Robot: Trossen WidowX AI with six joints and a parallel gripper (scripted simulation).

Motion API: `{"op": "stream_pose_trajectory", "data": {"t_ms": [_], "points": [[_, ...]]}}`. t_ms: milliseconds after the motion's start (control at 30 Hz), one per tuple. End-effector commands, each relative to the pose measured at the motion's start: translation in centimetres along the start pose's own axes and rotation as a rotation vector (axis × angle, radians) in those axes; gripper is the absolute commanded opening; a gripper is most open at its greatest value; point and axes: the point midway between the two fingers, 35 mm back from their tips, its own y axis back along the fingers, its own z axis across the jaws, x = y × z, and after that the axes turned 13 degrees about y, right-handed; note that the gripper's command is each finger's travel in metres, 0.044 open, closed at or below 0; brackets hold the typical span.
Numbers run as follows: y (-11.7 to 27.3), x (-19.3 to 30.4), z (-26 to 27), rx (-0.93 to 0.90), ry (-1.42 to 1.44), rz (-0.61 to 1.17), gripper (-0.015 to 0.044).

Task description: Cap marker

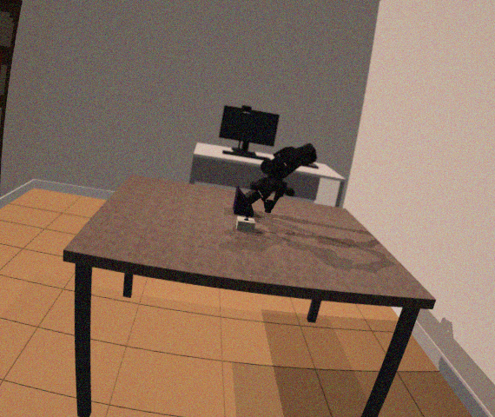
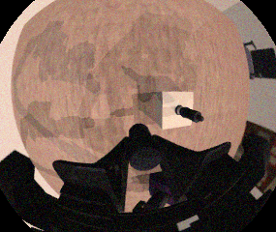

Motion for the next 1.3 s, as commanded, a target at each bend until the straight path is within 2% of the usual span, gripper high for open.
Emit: {"op": "stream_pose_trajectory", "data": {"t_ms": [0,800,1267], "points": [[0.7,-0.3,-1.3,0.006,0.002,0.007,0.0],[4.1,-0.3,-8.7,-0.001,0.012,0.022,0.0],[3.4,-0.3,-8.8,-0.001,0.012,0.022,0.0]]}}
